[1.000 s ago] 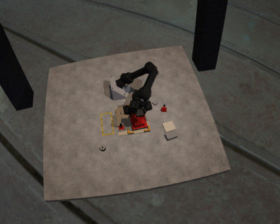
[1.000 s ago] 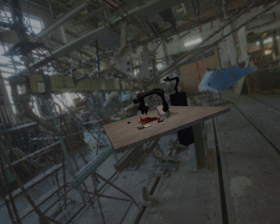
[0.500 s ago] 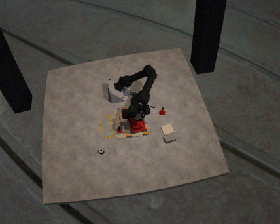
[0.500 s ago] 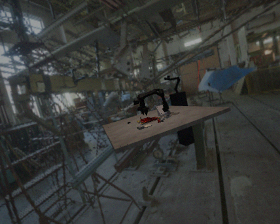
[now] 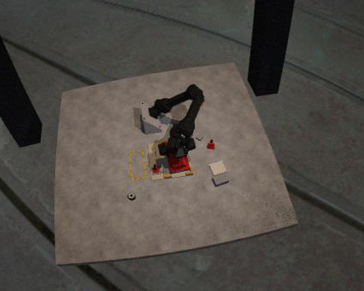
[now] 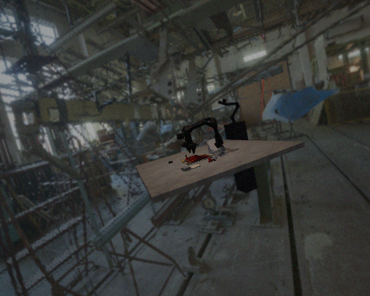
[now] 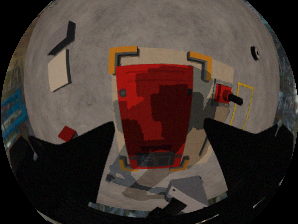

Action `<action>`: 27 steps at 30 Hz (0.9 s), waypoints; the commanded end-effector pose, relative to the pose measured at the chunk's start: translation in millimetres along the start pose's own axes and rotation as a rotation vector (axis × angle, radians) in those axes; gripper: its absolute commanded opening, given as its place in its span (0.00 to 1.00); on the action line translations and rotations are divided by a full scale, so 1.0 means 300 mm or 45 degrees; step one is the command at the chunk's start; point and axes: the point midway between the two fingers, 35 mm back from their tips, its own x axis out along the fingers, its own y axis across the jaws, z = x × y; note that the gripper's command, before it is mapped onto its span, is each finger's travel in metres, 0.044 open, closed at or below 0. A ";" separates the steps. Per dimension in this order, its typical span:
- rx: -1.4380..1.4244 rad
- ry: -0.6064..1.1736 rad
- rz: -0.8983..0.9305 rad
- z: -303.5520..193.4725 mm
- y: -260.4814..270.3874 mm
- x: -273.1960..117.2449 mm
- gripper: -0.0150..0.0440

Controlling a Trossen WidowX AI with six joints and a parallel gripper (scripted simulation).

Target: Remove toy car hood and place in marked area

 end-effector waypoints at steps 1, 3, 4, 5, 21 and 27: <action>0.006 0.002 0.005 -0.003 0.001 0.013 1.00; 0.006 0.002 0.005 -0.003 0.001 0.018 1.00; 0.006 0.002 0.005 -0.003 0.001 0.020 1.00; 0.006 0.002 0.005 -0.003 0.001 0.023 1.00; 0.006 0.002 0.006 -0.006 0.002 0.062 1.00; 0.005 0.002 0.007 -0.007 0.003 0.077 1.00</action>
